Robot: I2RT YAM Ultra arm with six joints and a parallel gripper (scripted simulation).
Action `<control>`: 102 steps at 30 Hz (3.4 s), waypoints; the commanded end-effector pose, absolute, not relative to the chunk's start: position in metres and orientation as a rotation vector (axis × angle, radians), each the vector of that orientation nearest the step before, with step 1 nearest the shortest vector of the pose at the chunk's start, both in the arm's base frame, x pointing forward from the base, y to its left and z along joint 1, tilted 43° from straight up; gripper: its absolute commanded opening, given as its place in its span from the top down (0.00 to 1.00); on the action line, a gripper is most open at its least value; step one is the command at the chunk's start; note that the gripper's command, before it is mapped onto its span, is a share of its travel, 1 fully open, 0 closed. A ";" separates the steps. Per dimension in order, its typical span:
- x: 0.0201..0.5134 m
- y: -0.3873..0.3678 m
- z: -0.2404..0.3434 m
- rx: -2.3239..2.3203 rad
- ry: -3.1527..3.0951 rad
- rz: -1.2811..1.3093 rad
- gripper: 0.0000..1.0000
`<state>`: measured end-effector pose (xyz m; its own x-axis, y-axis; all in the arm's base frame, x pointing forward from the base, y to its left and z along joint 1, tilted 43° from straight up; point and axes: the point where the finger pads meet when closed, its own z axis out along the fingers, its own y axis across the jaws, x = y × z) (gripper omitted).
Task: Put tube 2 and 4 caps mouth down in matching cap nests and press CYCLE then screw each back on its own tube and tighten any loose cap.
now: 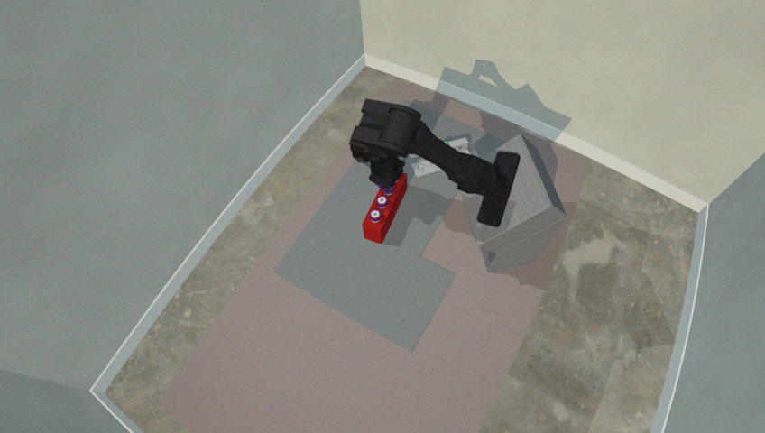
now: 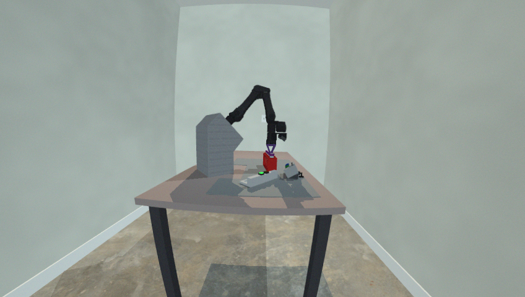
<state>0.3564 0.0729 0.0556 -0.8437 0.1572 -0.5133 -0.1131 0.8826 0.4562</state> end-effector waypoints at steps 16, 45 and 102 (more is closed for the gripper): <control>0.356 0.072 0.057 0.142 2.502 0.685 0.51; 0.345 0.030 0.086 0.414 2.509 0.768 1.00; 0.462 -0.102 0.020 0.416 2.508 0.763 1.00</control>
